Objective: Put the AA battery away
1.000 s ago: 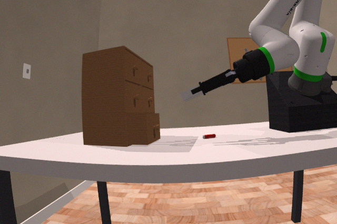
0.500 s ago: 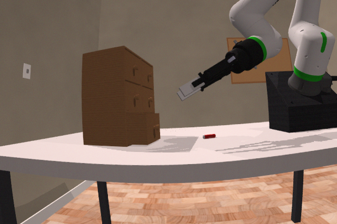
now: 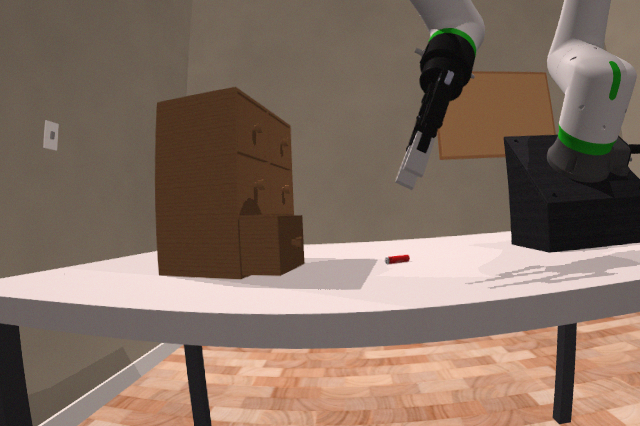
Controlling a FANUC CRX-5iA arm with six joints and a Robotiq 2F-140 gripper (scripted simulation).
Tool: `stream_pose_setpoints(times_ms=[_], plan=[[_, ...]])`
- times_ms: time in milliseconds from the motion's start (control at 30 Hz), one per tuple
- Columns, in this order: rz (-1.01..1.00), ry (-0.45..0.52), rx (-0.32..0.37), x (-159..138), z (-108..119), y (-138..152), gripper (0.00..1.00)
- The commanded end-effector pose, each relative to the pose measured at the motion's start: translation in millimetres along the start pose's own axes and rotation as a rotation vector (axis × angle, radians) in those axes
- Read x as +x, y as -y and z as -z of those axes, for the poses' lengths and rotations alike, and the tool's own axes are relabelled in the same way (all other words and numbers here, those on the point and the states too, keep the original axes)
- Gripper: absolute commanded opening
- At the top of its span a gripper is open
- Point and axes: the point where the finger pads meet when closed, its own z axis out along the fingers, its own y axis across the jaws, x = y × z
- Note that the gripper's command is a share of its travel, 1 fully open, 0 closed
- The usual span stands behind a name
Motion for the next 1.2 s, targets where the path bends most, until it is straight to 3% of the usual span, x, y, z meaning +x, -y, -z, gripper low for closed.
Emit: stream_pose_setpoints(times_ms=[0,33,67,100,200,300,400,467,933,967,1167], plan=[[-0.095,-0.234,0.119,8,44,24,0.2],[-0.108,-0.269,0.136,8,44,24,0.2],[-0.126,-0.291,0.174,7,60,31,0.2],[-0.141,-0.323,0.196,7,60,31,0.2],[-0.192,-0.385,0.298,3,90,44,0.2],[-0.194,-0.387,0.301,3,90,44,0.2],[-0.245,-0.428,0.41,-5,121,54,0.2],[-0.261,-0.437,0.444,-8,131,57,0.2],[-0.266,-0.439,0.455,-9,134,58,0.2],[-0.266,-0.439,0.455,-9,134,58,1.0],[-0.266,-0.439,0.455,-9,134,58,1.0]])
